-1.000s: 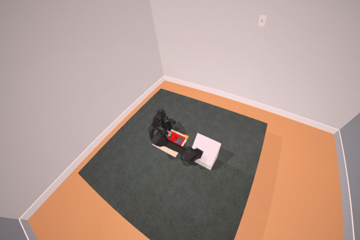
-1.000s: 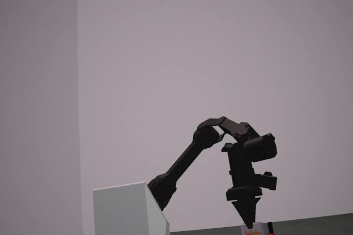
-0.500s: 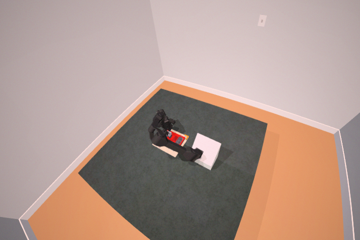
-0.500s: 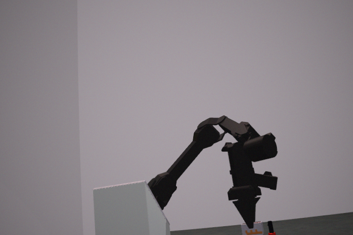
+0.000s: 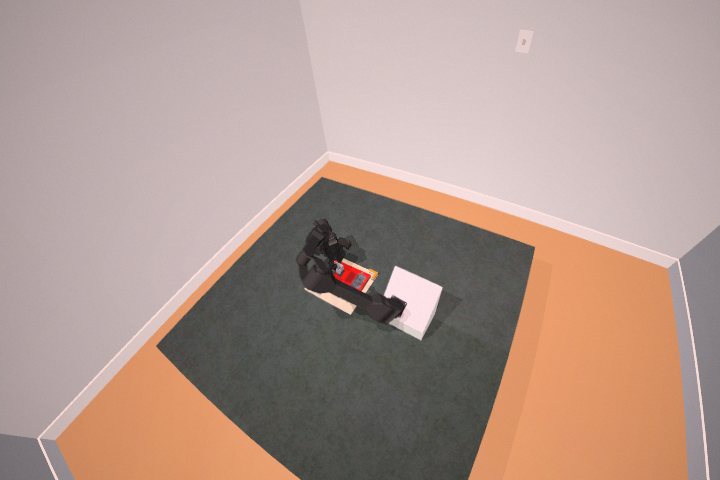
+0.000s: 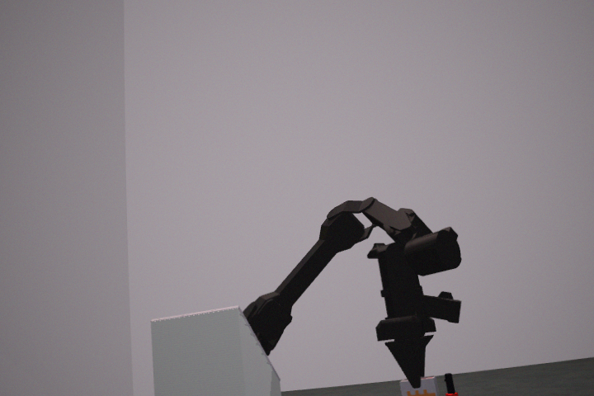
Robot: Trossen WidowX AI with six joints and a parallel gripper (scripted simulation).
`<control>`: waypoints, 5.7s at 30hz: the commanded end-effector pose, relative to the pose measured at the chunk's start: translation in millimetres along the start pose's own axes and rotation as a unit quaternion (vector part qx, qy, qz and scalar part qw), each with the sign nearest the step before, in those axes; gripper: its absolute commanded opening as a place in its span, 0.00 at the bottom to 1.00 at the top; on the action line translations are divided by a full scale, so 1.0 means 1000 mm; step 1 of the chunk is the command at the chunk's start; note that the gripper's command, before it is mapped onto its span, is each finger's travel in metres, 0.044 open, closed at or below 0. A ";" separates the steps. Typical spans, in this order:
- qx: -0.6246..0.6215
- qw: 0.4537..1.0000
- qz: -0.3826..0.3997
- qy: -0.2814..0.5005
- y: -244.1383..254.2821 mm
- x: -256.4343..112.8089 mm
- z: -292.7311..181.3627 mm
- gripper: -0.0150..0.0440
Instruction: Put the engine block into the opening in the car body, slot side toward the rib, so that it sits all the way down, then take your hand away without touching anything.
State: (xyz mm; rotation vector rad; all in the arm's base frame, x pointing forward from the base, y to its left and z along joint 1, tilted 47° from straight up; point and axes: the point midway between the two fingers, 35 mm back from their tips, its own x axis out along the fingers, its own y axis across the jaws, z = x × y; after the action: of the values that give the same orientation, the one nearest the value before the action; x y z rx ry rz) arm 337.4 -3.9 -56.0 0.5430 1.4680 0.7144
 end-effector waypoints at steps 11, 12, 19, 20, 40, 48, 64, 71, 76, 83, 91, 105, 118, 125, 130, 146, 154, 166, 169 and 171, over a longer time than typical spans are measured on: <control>-0.005 1.000 0.000 0.000 0.000 0.003 0.000 0.53; -0.006 1.000 0.000 0.000 0.000 0.003 0.000 0.53; -0.006 1.000 0.000 0.000 0.000 0.004 0.000 0.53; -0.006 1.000 0.000 0.000 0.000 0.004 0.000 0.53; 0.000 1.000 0.001 0.000 0.000 0.008 0.000 0.53; -0.001 1.000 0.001 0.000 0.000 0.009 0.000 0.53; -0.001 1.000 0.001 0.000 0.000 0.012 0.000 0.53; -0.001 1.000 0.001 0.000 0.000 0.013 0.000 0.53; -0.001 1.000 0.001 0.000 0.000 0.014 0.000 0.53; -0.001 1.000 0.001 0.000 0.000 0.015 0.000 0.53; -0.001 1.000 0.001 0.000 0.000 0.016 0.000 0.53; -0.001 1.000 0.001 0.000 0.000 0.018 0.000 0.53; -0.001 1.000 0.001 0.000 0.000 0.021 0.000 0.53; -0.003 1.000 0.000 0.000 0.000 0.020 0.000 0.84; -0.003 1.000 0.000 0.000 0.000 0.020 0.000 1.00; -0.001 1.000 0.001 0.000 0.002 0.005 0.000 1.00; -0.001 1.000 0.001 0.000 0.002 0.005 0.000 0.91; -0.001 1.000 0.001 0.000 0.002 0.005 0.000 0.38; -0.001 1.000 0.001 0.000 0.002 0.005 0.000 0.25; -0.001 1.000 0.001 0.000 0.002 0.005 0.000 0.25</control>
State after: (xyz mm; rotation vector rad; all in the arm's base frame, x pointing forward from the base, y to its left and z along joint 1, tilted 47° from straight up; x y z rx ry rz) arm 337.0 1.6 -58.9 0.5480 1.4678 0.7151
